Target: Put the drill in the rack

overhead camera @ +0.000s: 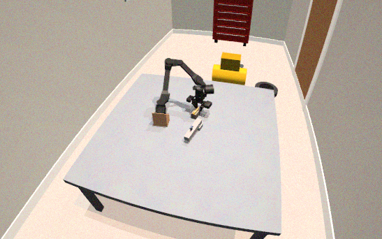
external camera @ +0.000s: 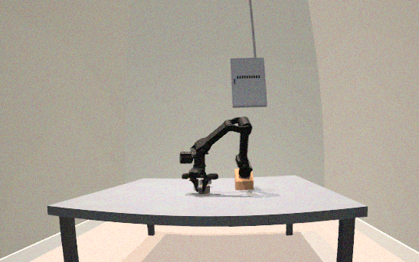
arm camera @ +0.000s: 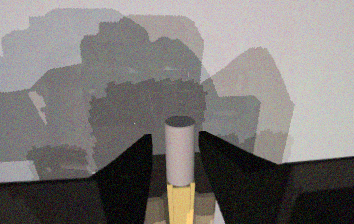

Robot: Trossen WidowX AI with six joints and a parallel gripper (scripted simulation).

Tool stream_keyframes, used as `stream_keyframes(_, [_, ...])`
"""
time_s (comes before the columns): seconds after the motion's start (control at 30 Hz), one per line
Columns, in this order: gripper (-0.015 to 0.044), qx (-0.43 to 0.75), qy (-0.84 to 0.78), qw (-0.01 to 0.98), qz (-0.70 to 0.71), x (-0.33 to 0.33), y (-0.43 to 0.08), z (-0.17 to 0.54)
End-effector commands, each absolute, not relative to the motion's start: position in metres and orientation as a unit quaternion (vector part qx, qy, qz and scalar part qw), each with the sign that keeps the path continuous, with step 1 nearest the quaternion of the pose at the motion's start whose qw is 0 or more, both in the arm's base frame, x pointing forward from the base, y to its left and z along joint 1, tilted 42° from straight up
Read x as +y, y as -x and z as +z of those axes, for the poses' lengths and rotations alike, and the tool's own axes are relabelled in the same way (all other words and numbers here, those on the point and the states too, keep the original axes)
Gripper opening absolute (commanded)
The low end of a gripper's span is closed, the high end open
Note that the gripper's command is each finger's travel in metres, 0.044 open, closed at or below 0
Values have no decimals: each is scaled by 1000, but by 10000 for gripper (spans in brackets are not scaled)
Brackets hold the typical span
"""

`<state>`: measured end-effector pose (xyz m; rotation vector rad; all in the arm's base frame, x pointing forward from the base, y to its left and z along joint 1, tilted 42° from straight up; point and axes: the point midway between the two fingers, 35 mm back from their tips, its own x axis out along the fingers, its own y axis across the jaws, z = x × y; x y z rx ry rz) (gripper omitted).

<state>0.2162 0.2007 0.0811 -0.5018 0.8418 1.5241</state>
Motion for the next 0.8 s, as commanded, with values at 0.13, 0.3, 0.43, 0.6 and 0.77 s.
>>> stream_keyframes(0.13, [341, 365, 218, 617, 662, 201, -216, 82])
stream_keyframes(0.3, [440, 366, 219, 617, 662, 197, -217, 86])
stream_keyframes(0.43, [440, 369, 219, 616, 661, 182, -219, 100])
stream_keyframes(0.6, [440, 369, 220, 616, 660, 166, -223, 116])
stream_keyframes(0.77, [440, 370, 220, 616, 660, 153, -227, 133])
